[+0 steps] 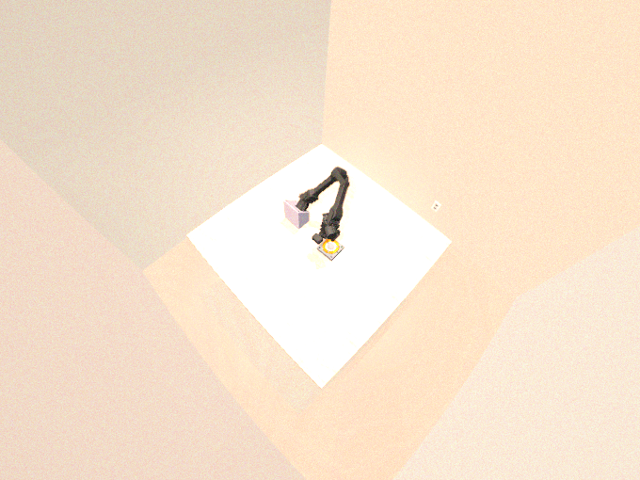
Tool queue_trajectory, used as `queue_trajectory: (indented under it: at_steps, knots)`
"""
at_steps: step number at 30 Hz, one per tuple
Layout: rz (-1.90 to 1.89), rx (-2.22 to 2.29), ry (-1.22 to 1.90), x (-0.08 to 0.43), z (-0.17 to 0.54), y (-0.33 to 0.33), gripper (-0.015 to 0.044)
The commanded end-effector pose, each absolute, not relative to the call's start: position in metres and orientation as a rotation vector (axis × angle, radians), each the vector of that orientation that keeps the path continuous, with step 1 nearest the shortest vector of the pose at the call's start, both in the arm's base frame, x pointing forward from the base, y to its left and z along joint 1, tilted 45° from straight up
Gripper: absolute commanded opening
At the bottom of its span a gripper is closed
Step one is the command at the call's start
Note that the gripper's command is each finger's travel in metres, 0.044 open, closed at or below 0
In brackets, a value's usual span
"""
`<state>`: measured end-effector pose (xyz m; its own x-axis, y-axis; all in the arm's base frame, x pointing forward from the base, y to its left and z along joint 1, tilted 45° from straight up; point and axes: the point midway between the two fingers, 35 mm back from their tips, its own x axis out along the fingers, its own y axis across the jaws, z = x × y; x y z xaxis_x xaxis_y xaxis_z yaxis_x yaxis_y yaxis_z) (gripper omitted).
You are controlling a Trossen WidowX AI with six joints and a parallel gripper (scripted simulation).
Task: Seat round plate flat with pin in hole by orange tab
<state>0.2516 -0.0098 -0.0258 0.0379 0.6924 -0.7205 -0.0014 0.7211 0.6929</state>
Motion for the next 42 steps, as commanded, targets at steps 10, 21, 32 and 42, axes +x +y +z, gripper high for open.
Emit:
queue_trajectory:
  at_steps: [10, 21, 32, 42]
  knots:
    - [0.593, 0.624, 1.462, 0.249, -0.053, 0.019, 0.0]
    - [0.593, 0.625, 1.462, 0.252, -0.043, 0.029, 0.0]
    - [0.594, 0.625, 1.462, 0.254, -0.033, 0.04, 0.0]
    - [0.595, 0.626, 1.462, 0.262, -0.025, 0.047, 0.0]
